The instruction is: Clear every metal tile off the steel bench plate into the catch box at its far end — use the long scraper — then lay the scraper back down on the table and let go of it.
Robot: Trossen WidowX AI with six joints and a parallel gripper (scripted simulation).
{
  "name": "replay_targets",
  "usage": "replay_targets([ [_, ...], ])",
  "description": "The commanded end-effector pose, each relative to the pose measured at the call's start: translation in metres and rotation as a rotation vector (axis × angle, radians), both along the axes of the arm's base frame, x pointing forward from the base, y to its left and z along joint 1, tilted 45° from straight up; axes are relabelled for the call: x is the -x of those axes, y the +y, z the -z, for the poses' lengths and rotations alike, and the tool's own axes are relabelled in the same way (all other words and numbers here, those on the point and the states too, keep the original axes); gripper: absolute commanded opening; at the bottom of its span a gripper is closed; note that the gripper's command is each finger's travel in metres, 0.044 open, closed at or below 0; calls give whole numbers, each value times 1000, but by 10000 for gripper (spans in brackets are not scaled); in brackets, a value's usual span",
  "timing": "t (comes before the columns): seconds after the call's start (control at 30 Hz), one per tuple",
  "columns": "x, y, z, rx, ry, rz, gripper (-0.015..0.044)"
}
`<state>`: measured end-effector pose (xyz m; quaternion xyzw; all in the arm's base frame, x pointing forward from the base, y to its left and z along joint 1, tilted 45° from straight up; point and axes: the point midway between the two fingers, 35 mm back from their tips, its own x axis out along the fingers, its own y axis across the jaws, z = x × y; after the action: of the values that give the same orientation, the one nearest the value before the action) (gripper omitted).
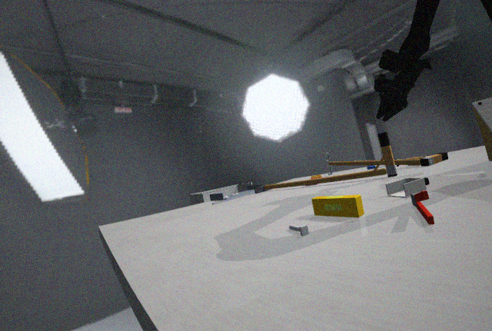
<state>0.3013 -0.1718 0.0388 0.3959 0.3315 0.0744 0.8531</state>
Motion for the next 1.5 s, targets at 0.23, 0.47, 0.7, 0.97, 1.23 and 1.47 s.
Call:
replay_targets([
  [0.23,10,-53,-49,-6,-153,168,440],
  [0.47,22,-80,-78,4,-241,242,440],
  [0.7,40,-105,-111,32,-337,297,440],
  [0.97,65,-126,-148,73,-434,341,440],
  [1.23,75,-132,-161,91,-465,352,440],
  [1.47,75,-132,-160,91,-465,352,440],
])
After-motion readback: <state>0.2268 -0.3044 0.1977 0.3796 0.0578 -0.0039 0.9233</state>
